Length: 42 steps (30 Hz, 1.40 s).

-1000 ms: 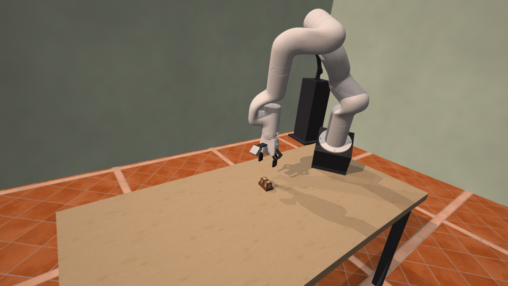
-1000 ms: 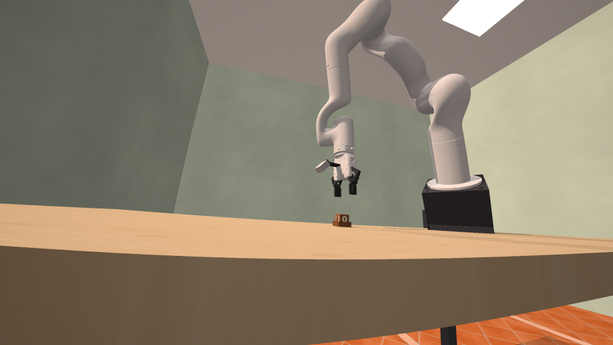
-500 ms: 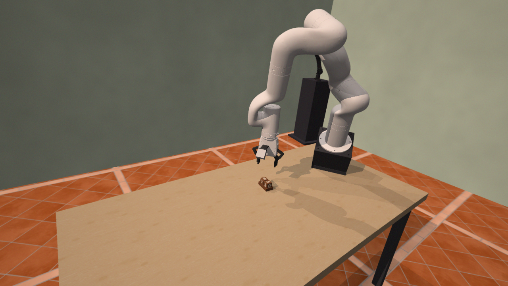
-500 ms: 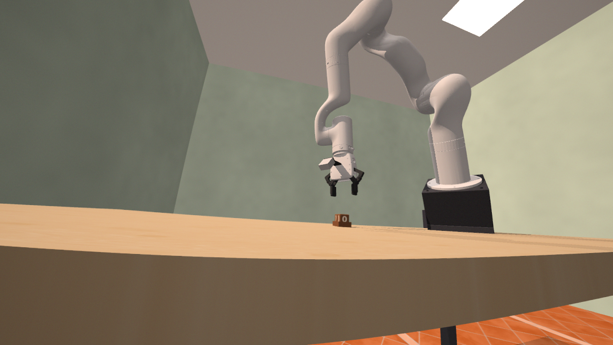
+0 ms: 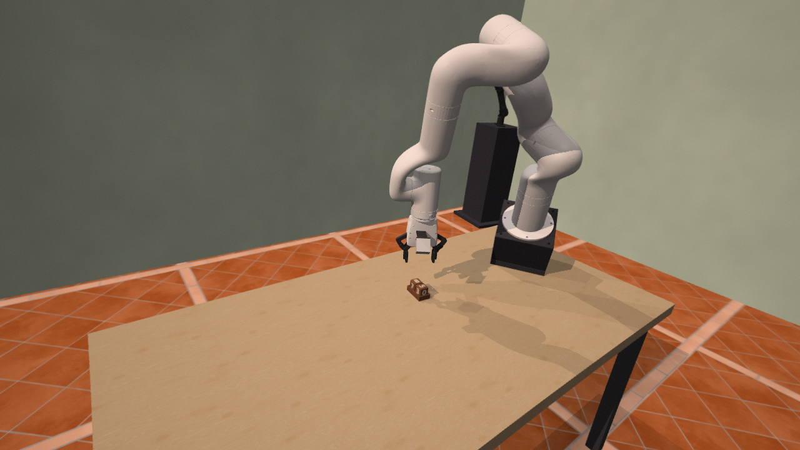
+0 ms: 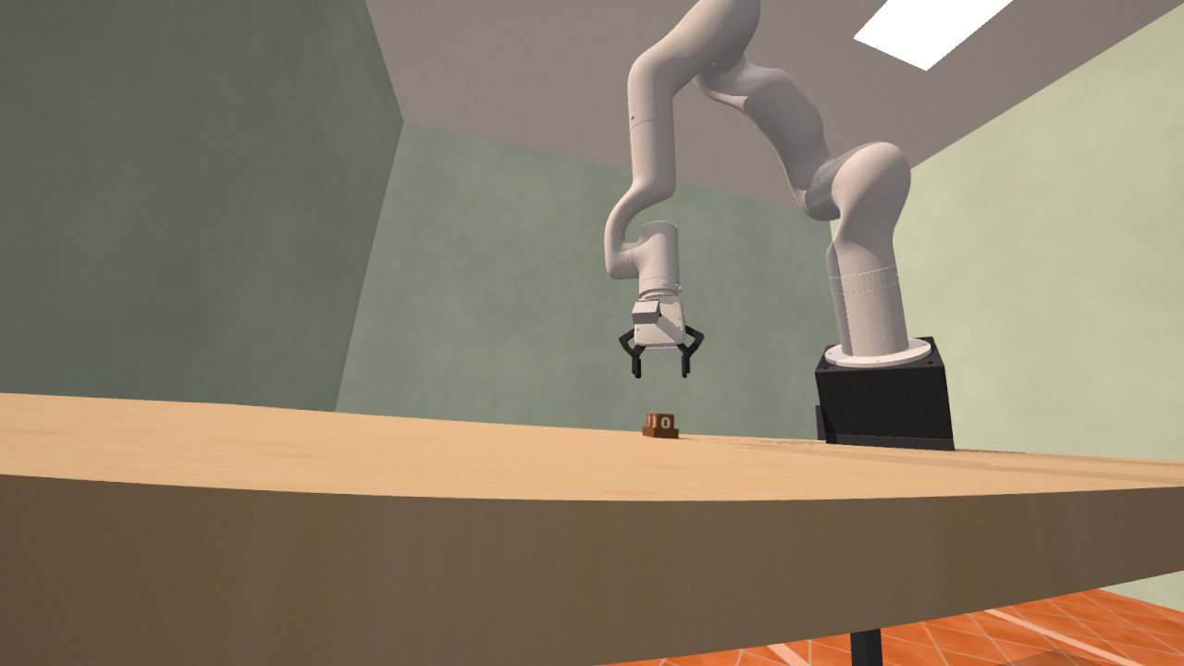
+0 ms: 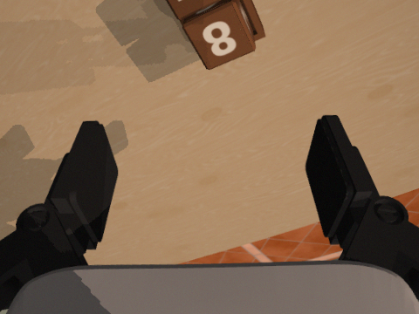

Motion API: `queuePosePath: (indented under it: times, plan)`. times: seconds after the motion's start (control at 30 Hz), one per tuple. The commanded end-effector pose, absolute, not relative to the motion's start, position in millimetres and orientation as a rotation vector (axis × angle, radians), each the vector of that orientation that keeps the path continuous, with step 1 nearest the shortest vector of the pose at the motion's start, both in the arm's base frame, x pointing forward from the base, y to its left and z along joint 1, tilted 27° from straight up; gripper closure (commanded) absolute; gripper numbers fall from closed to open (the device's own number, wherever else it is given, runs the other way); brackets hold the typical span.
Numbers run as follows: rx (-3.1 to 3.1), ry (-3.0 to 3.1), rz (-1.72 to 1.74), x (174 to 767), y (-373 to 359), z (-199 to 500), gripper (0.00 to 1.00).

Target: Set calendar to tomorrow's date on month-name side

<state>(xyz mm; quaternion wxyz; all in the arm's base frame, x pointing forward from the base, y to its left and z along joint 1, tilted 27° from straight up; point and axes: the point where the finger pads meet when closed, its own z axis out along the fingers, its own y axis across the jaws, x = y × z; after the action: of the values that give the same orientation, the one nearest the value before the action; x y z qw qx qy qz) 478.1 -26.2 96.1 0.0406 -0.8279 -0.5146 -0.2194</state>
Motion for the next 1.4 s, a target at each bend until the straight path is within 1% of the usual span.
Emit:
queuePosePath:
  times: [0.0,0.07,0.37,0.63,0.67,1.37]
  plan:
    - [-2.486,-1.712,-0.718,480.4,-24.5,97.6,0.0]
    - [-2.407,-1.862,-0.726,482.6,-22.1,98.9,0.0]
    - [-2.245,-2.12,-0.736,486.5,-17.8,101.2,0.0]
    - [-2.212,-2.166,-0.737,487.2,-17.0,101.7,0.0]
    - [-2.212,-2.166,-0.737,487.2,-17.0,101.7,0.51]
    - [-2.212,-2.166,-0.737,487.2,-17.0,101.7,0.51]
